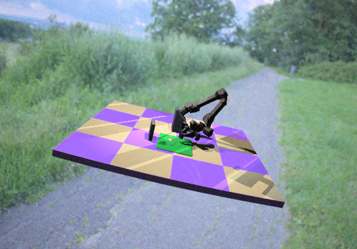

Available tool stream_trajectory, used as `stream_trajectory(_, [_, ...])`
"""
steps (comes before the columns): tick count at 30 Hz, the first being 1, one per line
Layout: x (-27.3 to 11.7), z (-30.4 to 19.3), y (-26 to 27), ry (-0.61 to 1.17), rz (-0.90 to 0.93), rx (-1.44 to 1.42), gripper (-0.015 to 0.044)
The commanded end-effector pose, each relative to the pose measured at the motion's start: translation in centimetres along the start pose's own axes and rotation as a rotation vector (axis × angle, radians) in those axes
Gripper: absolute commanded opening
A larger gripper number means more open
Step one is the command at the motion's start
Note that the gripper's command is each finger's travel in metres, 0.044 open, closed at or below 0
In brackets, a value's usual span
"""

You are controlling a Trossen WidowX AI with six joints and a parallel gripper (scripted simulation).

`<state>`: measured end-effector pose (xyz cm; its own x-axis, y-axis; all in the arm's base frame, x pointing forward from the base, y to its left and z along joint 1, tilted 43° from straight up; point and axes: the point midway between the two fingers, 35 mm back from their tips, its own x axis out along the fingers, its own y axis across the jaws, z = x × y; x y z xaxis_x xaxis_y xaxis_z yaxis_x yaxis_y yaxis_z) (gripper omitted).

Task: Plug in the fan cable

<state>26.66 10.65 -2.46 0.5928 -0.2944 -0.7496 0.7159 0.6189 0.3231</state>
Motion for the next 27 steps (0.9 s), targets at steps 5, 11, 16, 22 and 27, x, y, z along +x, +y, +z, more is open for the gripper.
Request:
stream_trajectory(5, [-0.9, 0.4, 0.2, -0.076, 0.060, 0.056, 0.0000])
stream_trajectory(11, [-1.6, 0.5, 0.4, -0.126, 0.108, 0.098, 0.0000])
stream_trajectory(16, [-1.7, 0.7, 0.4, -0.118, 0.103, 0.090, 0.0000])
stream_trajectory(22, [-1.6, 0.8, 0.4, -0.111, 0.099, 0.085, 0.0000])
stream_trajectory(27, [-1.7, 0.9, 0.4, -0.111, 0.099, 0.085, 0.0000])
